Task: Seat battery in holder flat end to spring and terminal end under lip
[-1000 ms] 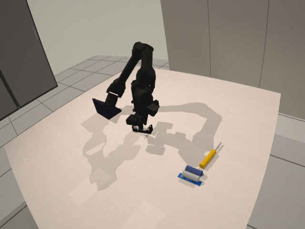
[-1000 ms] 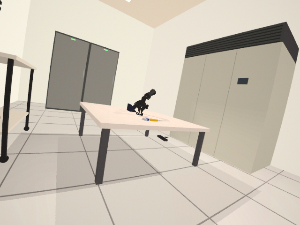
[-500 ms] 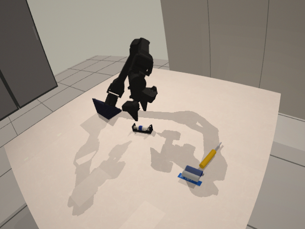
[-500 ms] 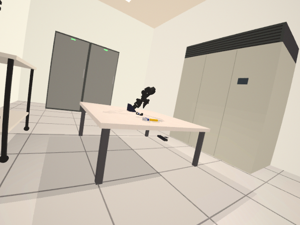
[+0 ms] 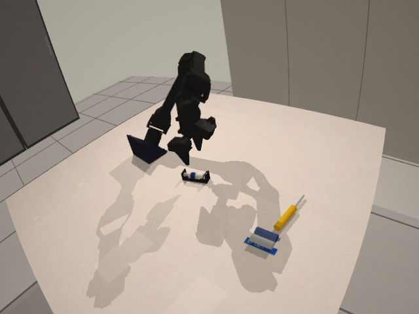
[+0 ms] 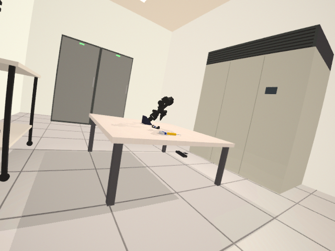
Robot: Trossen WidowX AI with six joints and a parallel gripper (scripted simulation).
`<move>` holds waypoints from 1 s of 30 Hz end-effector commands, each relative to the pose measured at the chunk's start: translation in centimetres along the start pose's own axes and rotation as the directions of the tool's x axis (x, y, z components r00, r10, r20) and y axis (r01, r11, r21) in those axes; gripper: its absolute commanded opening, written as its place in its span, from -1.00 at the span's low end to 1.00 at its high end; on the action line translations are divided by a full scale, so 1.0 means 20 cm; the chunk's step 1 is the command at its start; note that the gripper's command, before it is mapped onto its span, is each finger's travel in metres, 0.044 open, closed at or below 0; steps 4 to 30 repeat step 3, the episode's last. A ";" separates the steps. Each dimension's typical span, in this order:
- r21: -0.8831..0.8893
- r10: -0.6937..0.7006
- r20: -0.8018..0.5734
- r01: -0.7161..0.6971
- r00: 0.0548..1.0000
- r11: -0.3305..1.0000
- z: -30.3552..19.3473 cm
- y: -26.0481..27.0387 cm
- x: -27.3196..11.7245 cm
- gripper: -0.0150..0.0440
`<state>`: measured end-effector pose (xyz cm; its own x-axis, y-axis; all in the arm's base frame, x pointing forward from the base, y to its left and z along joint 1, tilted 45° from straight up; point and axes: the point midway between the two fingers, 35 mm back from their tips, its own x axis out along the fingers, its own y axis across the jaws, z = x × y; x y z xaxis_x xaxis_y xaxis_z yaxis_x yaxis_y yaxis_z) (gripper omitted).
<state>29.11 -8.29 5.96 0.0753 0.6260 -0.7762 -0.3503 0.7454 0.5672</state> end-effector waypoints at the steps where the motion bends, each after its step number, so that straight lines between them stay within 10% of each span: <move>1: -0.003 0.000 -0.005 0.000 1.000 1.000 0.00 0.00 0.00 1.00; 30: -0.003 0.000 -0.005 0.000 1.000 1.000 0.00 0.00 0.00 1.00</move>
